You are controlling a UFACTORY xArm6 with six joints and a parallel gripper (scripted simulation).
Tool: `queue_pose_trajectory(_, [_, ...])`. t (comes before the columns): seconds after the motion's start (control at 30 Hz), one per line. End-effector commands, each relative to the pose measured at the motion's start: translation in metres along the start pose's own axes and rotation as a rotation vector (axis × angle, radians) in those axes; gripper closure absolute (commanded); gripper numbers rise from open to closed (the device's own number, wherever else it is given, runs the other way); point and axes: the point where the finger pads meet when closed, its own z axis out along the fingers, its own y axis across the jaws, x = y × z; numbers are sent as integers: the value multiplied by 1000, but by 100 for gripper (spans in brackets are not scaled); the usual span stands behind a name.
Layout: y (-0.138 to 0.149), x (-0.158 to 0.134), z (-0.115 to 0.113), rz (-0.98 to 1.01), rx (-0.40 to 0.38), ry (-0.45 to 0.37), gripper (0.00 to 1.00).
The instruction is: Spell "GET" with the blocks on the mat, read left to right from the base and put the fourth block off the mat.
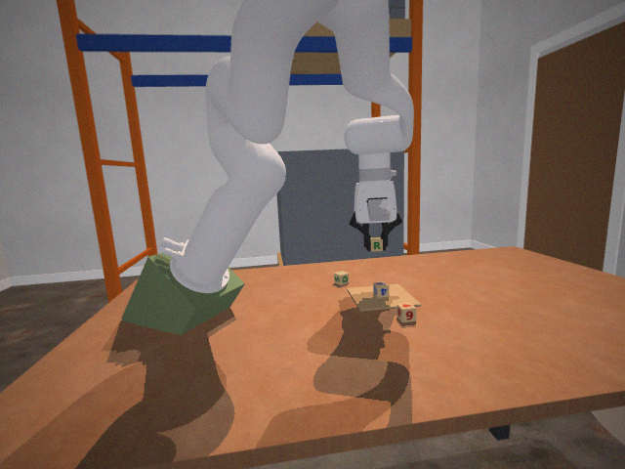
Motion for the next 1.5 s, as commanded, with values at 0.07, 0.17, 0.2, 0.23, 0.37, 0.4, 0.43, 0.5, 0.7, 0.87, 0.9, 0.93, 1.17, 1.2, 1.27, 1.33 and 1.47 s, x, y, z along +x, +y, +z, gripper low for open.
queue_pose_trajectory(0.07, [4,3,0,-138,-5,-9,73])
queue_pose_trajectory(0.17, [6,5,0,-188,-5,-9,73])
queue_pose_trajectory(0.2, [6,5,0,-201,-5,-9,73])
queue_pose_trajectory(0.23, [7,5,0,-211,-5,-9,73])
queue_pose_trajectory(0.37, [7,6,0,-228,-4,-9,73])
queue_pose_trajectory(0.4, [7,6,0,-229,-4,-9,73])
queue_pose_trajectory(0.43, [7,6,0,-229,-4,-9,73])
queue_pose_trajectory(0.5, [7,6,0,-229,-4,-9,73])
queue_pose_trajectory(0.7, [7,6,0,-229,-4,-9,73])
queue_pose_trajectory(0.87, [7,6,0,-229,-4,-9,73])
queue_pose_trajectory(0.9, [7,6,1,-229,-4,-9,73])
queue_pose_trajectory(0.93, [7,6,1,-229,-4,-9,73])
queue_pose_trajectory(1.17, [8,5,14,-228,-4,-8,73])
queue_pose_trajectory(1.2, [8,5,14,-228,-4,-8,73])
queue_pose_trajectory(1.27, [8,5,21,-228,-4,-8,73])
queue_pose_trajectory(1.33, [8,5,30,-228,-4,-8,73])
queue_pose_trajectory(1.47, [8,5,52,-228,-4,-8,73])
